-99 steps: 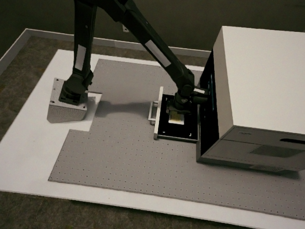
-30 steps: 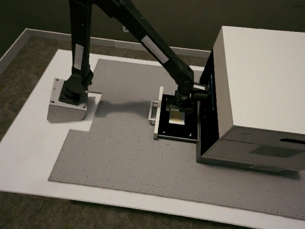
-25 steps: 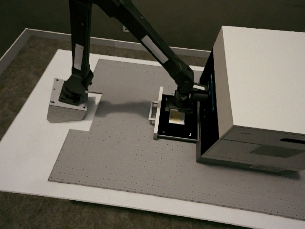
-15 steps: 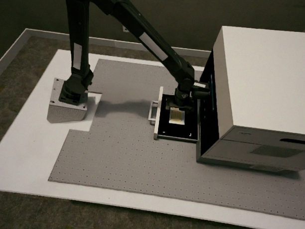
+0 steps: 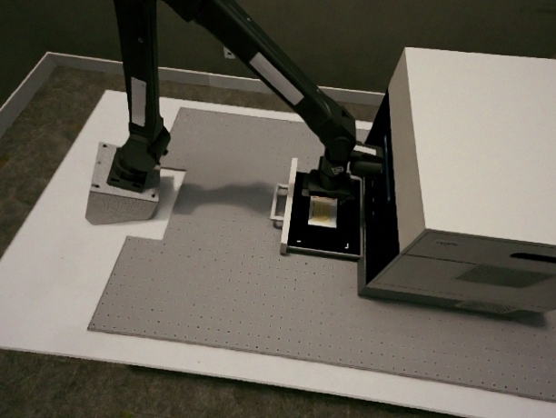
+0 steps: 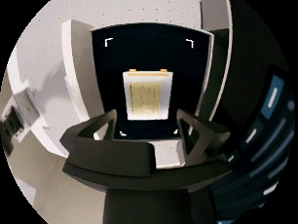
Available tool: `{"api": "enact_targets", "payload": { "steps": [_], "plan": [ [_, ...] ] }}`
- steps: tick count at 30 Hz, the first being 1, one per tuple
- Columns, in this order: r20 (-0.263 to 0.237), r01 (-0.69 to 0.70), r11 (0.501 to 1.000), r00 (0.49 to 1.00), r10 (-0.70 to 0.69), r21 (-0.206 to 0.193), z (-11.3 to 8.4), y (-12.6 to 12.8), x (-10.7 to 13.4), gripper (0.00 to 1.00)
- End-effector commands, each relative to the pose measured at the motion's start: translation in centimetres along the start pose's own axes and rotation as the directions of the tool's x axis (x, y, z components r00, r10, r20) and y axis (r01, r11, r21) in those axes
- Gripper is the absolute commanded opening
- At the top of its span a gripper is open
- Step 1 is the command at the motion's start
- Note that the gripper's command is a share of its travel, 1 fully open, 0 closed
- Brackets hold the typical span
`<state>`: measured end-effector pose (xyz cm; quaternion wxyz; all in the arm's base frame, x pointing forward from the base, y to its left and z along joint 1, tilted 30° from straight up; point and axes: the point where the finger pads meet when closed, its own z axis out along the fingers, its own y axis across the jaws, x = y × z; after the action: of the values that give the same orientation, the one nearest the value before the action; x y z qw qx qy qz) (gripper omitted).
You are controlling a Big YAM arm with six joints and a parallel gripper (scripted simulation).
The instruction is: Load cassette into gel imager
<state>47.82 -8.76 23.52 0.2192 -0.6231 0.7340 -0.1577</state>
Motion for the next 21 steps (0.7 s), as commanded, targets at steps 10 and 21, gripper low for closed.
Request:
{"api": "enact_targets", "payload": {
  "steps": [10,21],
  "plan": [
    [-0.007,0.010,0.998,1.000,-0.010,0.063,-4.1,-2.9,0.3,0.92],
    [-0.004,0.007,0.999,1.000,-0.007,0.038,-3.5,-2.6,0.3,0.92]
  ]
}}
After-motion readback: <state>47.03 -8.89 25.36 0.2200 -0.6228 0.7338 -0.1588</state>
